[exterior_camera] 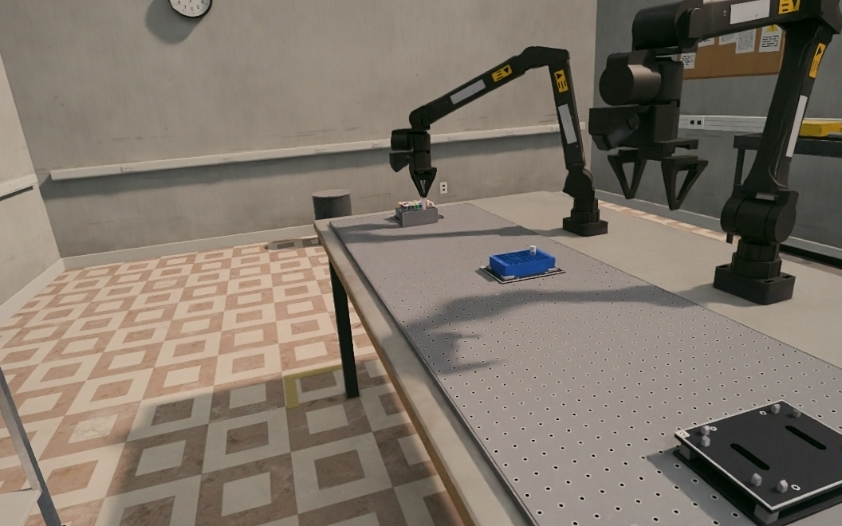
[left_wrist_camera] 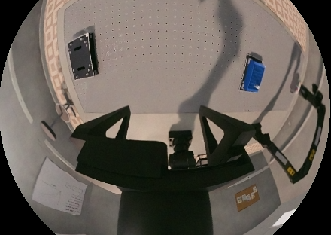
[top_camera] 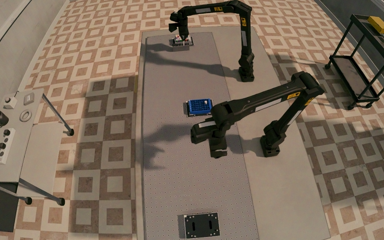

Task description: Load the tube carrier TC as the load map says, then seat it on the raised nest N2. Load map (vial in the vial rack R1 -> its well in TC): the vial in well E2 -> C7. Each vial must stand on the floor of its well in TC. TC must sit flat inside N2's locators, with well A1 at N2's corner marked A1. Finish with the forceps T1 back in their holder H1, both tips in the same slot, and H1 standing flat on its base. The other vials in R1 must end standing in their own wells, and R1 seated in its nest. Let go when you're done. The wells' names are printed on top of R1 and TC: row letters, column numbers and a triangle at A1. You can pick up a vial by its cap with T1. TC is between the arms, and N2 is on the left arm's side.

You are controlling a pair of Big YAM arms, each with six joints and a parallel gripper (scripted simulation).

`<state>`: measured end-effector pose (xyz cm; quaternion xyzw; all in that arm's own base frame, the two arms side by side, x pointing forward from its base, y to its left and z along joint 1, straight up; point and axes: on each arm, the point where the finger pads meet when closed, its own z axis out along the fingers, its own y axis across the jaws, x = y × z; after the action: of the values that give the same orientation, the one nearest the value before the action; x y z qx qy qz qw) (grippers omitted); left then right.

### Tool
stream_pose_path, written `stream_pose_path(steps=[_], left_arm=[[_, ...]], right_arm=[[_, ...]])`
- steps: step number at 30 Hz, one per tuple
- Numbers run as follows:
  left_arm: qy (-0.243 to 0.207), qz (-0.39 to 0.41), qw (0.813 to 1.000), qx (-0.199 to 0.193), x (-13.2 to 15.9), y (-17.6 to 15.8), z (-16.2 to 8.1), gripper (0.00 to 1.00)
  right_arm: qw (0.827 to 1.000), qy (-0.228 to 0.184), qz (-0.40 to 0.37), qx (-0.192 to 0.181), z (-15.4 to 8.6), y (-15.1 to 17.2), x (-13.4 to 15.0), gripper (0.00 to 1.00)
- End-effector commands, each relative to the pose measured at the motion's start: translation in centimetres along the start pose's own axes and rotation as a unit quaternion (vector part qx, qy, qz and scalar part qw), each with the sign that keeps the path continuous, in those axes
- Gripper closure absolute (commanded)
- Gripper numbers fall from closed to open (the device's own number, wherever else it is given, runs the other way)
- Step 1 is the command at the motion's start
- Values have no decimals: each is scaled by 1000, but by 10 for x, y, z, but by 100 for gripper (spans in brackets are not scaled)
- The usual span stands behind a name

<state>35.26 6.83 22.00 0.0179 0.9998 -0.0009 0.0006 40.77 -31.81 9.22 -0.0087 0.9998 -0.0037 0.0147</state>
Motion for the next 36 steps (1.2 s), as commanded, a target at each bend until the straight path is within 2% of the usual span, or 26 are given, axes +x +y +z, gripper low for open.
stream_pose_path(steps=[1,8,14,16,19,24,27,32,36], left_arm=[[-17,-3,1000,-5,-8,3,-14,0],[-17,-3,1000,-5,-8,3,-14,0],[-17,-3,1000,-5,-8,3,-14,0],[-17,-3,1000,-5,-8,3,-14,0],[-17,-3,1000,-5,-8,3,-14,0],[-17,-3,1000,-5,-8,3,-14,0],[-17,-3,1000,-5,-8,3,-14,0],[-17,-3,1000,-5,-8,3,-14,0],[-17,-3,1000,-5,-8,3,-14,0]], right_arm=[[1000,-14,0,11,-14,-8,-9,82],[1000,-14,0,11,-14,-8,-9,76],[1000,-14,0,11,-14,-8,-9,76],[999,-28,0,23,-38,-16,-13,76],[999,-28,0,23,-43,-16,-13,76],[1000,-15,0,12,-32,-15,-11,76],[999,-27,0,22,-52,-16,-13,76],[1000,-22,0,18,-54,-16,-12,76],[999,-27,0,22,-68,-15,-12,76]])
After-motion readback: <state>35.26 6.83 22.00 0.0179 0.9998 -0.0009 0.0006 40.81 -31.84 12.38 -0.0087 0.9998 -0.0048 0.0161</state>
